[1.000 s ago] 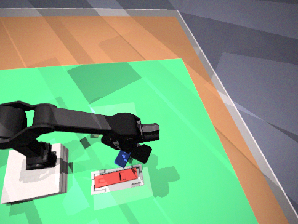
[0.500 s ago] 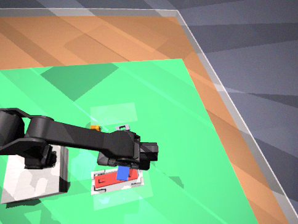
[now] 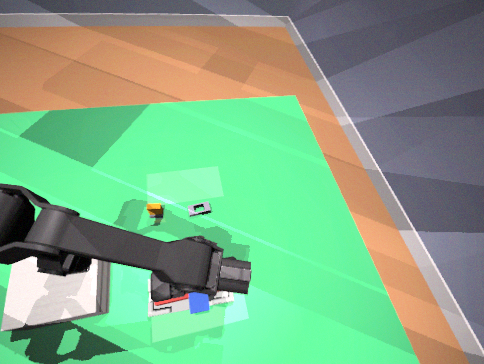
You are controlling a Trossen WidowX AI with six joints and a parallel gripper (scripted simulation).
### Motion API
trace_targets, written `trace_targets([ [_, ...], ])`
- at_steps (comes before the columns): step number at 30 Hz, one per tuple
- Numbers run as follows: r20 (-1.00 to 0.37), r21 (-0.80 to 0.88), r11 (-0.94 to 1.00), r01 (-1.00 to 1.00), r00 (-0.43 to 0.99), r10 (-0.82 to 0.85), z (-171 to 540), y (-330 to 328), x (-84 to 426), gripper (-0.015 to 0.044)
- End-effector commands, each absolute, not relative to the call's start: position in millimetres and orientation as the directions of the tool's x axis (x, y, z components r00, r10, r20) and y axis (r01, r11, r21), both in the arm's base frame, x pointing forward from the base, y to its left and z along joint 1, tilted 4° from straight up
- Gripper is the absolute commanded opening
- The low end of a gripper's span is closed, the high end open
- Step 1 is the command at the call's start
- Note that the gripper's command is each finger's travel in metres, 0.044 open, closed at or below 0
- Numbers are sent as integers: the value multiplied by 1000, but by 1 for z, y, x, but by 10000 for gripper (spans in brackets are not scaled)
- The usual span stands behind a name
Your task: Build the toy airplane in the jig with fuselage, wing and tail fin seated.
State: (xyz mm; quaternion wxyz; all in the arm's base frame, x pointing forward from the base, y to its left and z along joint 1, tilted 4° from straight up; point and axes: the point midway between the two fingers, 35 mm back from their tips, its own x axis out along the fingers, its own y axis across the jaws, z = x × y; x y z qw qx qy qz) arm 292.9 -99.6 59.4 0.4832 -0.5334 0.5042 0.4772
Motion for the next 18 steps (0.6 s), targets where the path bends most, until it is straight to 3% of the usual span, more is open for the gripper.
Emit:
trace_targets([
  [1, -996, -44, -48, -998, 47, -75, 61, -100, 293, 79],
  [6, -996, -44, -48, -998, 47, -75, 61, -100, 293, 197],
  [18, -996, -44, -48, -998, 47, -75, 61, -100, 293, 197],
])
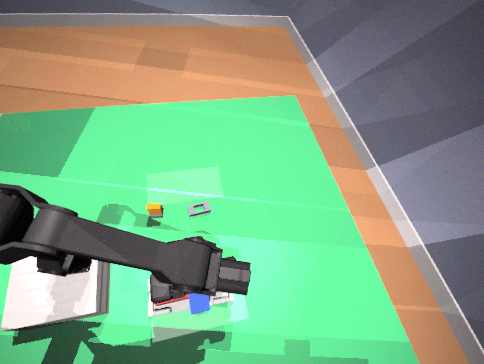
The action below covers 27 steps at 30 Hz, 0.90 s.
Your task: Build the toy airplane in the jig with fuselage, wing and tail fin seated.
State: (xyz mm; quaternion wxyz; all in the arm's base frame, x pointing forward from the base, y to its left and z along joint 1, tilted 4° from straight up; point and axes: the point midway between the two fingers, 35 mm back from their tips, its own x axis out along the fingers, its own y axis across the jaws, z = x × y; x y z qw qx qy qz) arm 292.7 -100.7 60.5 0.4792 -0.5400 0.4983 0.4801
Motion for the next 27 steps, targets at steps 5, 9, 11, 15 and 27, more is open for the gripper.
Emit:
trace_targets([
  [5, -996, -44, -48, -998, 47, -75, 61, -100, 293, 197],
  [9, -996, -44, -48, -998, 47, -75, 55, -101, 294, 197],
  [11, -996, -44, -48, -998, 47, -75, 52, -101, 294, 197],
  [15, -996, -44, -48, -998, 47, -75, 46, -102, 295, 197],
  [27, -996, -43, -48, -998, 47, -75, 27, -103, 296, 197],
])
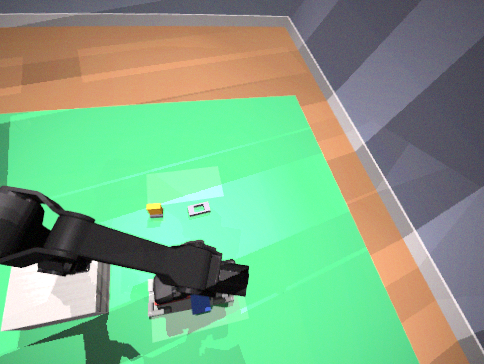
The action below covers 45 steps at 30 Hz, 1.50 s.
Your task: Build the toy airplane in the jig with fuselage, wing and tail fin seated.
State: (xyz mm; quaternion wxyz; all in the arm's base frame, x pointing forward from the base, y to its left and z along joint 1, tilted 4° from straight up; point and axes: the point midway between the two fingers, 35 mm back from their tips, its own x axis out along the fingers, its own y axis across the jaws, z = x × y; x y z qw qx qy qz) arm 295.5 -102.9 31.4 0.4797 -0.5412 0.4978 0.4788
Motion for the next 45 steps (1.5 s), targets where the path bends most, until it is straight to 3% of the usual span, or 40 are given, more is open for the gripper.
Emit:
trace_targets([
  [1, -996, -43, -48, -998, 47, -75, 25, -103, 296, 197],
  [8, -996, -40, -44, -998, 43, -79, 23, -103, 295, 210],
  [12, -996, -40, -44, -998, 43, -79, 23, -103, 295, 183],
  [17, -996, -40, -44, -998, 43, -79, 23, -103, 295, 52],
  [32, -996, -40, -44, -998, 43, -79, 23, -103, 295, 440],
  [40, -996, -41, -42, -998, 44, -79, 28, -103, 296, 440],
  [45, -996, -44, -38, -998, 47, -78, 85, -100, 294, 440],
])
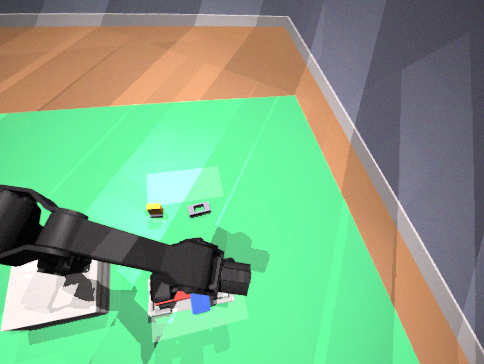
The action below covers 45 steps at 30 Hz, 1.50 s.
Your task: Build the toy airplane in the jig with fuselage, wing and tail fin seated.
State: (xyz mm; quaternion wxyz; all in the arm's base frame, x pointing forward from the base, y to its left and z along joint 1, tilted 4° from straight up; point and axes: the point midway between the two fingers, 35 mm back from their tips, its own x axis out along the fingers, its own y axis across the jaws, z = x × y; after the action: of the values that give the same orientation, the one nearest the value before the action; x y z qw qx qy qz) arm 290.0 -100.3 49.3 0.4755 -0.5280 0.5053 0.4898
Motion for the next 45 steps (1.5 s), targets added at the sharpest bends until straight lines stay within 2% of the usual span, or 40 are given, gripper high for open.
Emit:
trace_targets([
  [1, -996, -44, -42, -998, 47, -77, 95, -98, 293, 440],
  [8, -996, -45, -31, -998, 47, -75, 108, -98, 292, 440],
  [13, -996, -73, 387, -919, 48, -75, 108, -98, 292, 440],
  [18, -996, -89, 779, -621, 48, -75, 107, -99, 293, 440],
  [22, -996, -85, 959, -270, 48, -75, 107, -100, 294, 440],
  [25, -996, -75, 997, 8, 48, -75, 106, -100, 295, 440],
  [27, -996, -72, 995, 73, 48, -75, 106, -100, 295, 440],
  [40, -996, -71, 995, 73, 48, -75, 106, -97, 295, 440],
  [45, -997, -57, 996, 69, 49, -60, 102, -33, 294, 440],
])
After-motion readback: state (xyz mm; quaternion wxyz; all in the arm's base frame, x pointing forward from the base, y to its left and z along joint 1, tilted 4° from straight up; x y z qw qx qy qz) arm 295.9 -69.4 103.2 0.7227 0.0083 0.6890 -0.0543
